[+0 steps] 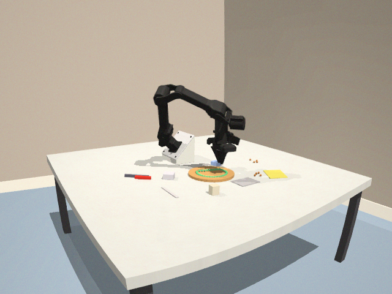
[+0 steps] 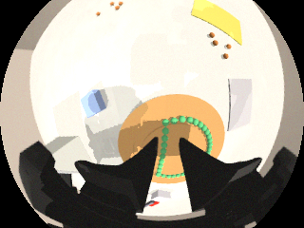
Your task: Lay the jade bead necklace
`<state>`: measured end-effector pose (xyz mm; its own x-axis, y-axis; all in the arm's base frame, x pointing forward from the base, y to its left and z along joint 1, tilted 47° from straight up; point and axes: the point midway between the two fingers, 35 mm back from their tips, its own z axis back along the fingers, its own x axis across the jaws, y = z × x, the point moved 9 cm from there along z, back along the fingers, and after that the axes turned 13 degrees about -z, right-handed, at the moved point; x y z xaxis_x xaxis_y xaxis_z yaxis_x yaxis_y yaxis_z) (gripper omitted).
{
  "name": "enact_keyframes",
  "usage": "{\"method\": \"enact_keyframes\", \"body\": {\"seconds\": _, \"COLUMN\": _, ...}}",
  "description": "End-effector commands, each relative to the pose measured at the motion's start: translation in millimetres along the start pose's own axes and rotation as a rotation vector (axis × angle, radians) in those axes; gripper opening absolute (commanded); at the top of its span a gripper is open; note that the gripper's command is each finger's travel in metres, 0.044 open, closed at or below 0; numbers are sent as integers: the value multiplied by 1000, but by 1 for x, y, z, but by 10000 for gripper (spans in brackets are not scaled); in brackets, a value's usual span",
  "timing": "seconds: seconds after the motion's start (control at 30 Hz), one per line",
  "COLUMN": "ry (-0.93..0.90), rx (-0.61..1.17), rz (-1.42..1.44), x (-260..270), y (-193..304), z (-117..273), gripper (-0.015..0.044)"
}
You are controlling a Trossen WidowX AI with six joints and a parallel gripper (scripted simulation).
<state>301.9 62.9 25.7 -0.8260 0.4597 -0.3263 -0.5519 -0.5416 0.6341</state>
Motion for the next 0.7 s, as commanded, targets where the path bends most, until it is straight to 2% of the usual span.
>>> {"method": "enact_keyframes", "body": {"seconds": 0.0, "ry": 1, "rx": 4, "rz": 5, "x": 0, "y": 0, "z": -6, "gripper": 120}}
{"method": "enact_keyframes", "body": {"seconds": 0.63, "ry": -1, "rx": 14, "rz": 12, "x": 2, "y": 0, "z": -30, "gripper": 120}}
{"method": "enact_keyframes", "body": {"seconds": 0.67, "ry": -3, "rx": 7, "rz": 4, "x": 1, "y": 1, "z": -27, "gripper": 94}}
